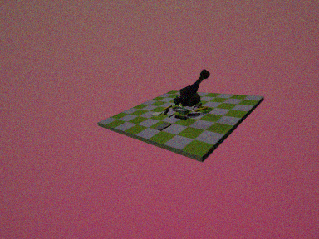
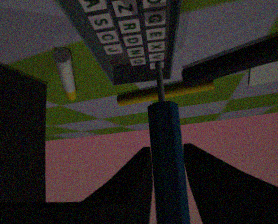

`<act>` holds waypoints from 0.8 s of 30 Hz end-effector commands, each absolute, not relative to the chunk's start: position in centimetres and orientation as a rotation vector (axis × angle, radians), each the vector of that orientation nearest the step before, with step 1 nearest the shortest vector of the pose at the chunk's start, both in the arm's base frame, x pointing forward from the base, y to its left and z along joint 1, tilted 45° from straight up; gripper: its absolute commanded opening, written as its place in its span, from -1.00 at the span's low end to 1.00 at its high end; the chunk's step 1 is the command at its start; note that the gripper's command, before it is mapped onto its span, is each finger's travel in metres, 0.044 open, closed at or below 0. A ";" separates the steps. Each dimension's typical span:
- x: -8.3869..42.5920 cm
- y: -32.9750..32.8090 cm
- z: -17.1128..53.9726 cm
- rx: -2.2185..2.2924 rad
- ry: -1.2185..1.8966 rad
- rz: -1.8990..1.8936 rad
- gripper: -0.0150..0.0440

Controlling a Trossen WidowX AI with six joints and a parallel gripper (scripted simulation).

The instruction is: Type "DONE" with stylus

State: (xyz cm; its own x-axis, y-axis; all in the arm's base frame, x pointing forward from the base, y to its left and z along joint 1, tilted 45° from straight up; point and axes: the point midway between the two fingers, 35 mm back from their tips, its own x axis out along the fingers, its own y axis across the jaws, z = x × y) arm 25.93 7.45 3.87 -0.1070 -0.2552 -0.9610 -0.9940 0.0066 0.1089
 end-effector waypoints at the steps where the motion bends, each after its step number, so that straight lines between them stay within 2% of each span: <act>1: 25.2 6.3 3.0 -1.357 1.486 1.169 -0.49; 9: 24.1 4.4 1.5 -1.363 1.487 1.171 -0.49; 24: 23.9 5.8 0.1 -1.362 1.487 1.172 -0.49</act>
